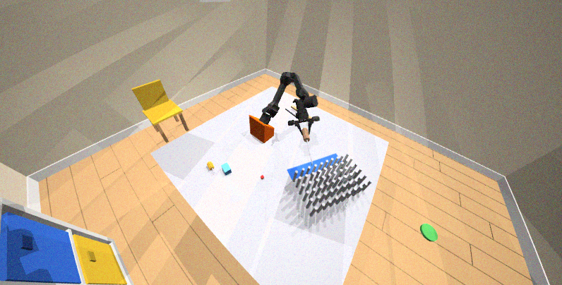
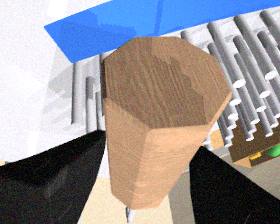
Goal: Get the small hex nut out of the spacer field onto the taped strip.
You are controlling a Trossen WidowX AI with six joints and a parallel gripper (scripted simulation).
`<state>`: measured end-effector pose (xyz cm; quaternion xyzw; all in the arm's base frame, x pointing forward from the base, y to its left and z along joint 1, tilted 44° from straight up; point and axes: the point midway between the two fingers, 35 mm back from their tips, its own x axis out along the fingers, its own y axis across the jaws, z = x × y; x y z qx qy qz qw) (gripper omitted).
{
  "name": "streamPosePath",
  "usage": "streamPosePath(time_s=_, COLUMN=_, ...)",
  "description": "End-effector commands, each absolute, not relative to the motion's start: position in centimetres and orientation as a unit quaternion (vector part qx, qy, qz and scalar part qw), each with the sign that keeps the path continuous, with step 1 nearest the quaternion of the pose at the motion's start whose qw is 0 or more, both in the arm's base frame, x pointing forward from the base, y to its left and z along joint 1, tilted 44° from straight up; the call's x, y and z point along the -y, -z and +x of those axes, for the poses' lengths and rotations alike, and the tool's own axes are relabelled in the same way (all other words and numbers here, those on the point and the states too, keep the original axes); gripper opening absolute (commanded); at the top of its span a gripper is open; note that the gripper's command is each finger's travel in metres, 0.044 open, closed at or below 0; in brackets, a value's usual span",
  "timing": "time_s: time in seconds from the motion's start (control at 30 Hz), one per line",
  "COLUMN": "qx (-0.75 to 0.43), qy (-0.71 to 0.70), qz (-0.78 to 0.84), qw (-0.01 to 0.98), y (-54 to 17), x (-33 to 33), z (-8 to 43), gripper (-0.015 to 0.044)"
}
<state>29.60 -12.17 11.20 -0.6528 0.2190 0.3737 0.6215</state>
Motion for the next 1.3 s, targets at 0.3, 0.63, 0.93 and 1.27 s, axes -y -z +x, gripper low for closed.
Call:
streamPosePath(time_s=0.3, qx=-0.105, qy=-0.384, qz=-0.702, qw=0.591, y=-14.8, x=5.3, z=28.3, gripper=0.0)
streamPosePath(time_s=0.63, qx=-0.057, qy=-0.388, qz=-0.717, qw=0.576, y=-15.9, x=2.6, z=27.4, gripper=0.0)
streamPosePath(time_s=0.93, qx=-0.061, qy=-0.394, qz=-0.718, qw=0.57, y=-13.1, x=0.8, z=29.0, gripper=0.0)
streamPosePath(time_s=1.27, qx=-0.063, qy=-0.396, qz=-0.72, qw=0.567, y=-9.6, x=-2.3, z=30.3, gripper=0.0)
